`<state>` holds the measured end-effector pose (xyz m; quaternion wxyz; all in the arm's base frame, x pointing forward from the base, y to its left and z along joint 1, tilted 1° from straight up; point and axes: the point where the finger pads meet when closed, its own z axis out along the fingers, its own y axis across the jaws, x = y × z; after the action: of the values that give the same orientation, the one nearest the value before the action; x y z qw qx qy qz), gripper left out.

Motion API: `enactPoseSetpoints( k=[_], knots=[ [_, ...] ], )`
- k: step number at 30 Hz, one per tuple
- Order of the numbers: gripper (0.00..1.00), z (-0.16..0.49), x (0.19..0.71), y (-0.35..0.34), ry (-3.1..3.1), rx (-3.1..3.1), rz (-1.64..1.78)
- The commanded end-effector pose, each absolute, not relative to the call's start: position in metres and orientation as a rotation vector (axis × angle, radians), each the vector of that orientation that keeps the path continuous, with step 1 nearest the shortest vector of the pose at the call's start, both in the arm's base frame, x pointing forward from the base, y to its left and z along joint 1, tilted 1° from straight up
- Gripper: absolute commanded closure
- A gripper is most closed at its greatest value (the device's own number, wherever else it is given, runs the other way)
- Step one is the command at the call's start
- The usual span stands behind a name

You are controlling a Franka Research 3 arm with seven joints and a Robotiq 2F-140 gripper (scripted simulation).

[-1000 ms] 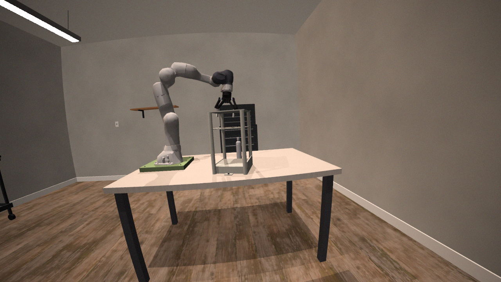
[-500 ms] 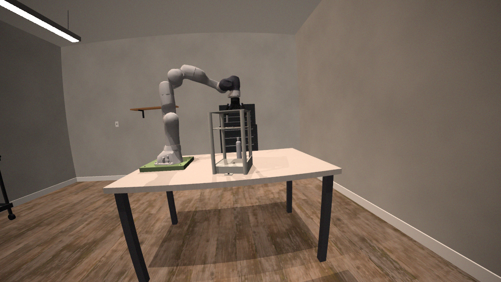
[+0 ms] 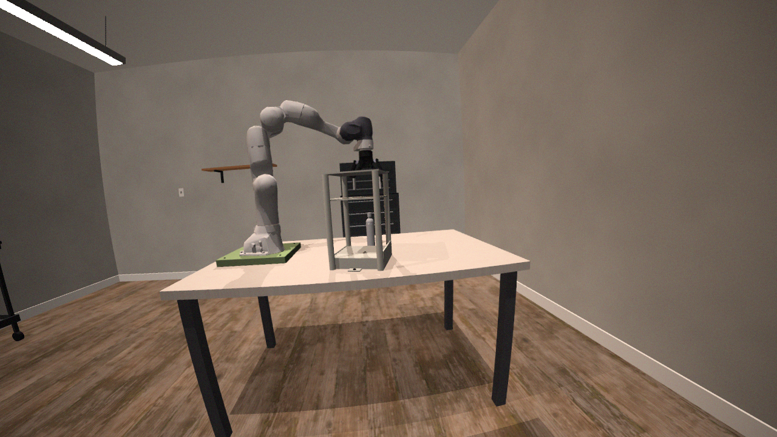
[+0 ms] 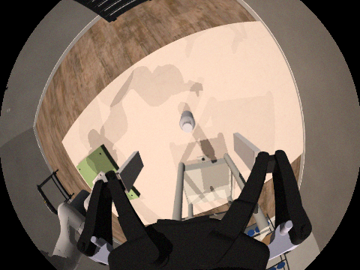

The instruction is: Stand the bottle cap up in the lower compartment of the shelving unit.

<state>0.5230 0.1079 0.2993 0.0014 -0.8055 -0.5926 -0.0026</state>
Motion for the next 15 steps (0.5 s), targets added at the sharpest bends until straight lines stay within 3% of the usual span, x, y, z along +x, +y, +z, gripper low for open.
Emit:
enactPoseSetpoints(
  k=[1, 6, 7, 15],
  knots=[
    [0.00, 0.2995, 0.5251, 0.1079, -1.872, -2.520, -0.017],
    [0.00, 0.2995, 0.5251, 0.1079, -1.872, -2.520, -0.017],
    [0.62, 0.2995, 0.5251, 0.1079, -1.872, -2.520, -0.016],
    [0.62, 0.2974, 0.5254, 0.1061, -1.929, -2.609, 0.205]
  ],
)
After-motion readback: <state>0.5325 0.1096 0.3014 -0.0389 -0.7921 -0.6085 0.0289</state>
